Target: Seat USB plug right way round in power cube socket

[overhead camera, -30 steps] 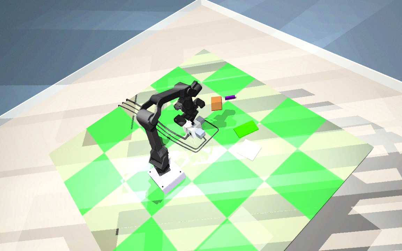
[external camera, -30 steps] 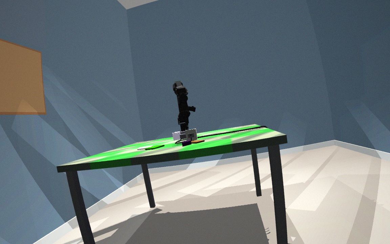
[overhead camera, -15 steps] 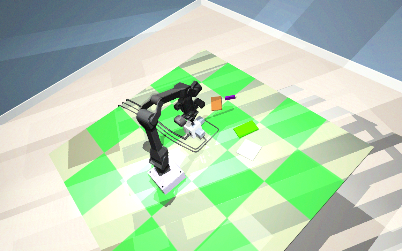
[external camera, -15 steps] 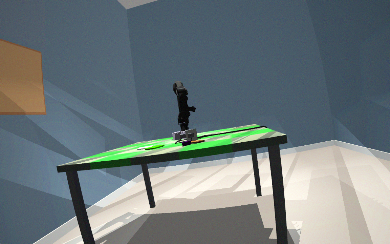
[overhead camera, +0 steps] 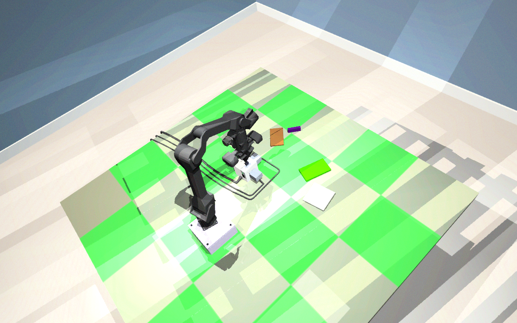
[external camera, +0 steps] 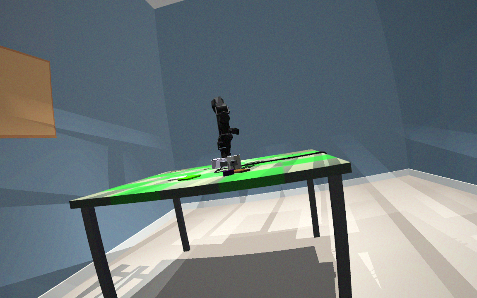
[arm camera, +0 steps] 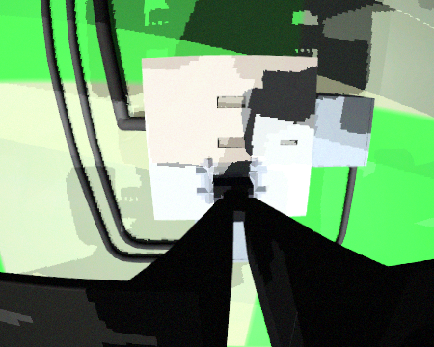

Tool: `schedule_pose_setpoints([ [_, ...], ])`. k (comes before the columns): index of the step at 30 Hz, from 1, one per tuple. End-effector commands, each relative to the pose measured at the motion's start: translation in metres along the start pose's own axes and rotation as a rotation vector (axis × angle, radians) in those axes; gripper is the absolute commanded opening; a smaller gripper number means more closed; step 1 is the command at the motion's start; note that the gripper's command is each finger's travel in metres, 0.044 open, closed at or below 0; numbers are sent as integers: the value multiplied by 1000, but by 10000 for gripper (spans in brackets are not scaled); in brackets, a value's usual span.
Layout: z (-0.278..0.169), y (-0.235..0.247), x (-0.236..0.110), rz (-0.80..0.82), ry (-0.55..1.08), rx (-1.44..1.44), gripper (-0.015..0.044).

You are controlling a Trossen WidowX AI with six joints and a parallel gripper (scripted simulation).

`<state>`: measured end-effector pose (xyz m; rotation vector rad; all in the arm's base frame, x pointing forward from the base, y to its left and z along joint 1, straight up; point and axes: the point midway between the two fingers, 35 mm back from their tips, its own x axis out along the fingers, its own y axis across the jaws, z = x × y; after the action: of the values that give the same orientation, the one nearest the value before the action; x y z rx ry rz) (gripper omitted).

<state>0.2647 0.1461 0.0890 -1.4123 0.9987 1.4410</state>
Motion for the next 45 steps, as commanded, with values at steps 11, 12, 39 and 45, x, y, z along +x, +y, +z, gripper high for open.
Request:
schedule_pose_setpoints([
  [11, 0, 0, 2, -2, -4, 3, 0],
  [12, 0, 0, 2, -2, -4, 3, 0],
  [39, 0, 0, 5, -2, -4, 3, 0],
  [45, 0, 0, 6, -1, -4, 3, 0],
])
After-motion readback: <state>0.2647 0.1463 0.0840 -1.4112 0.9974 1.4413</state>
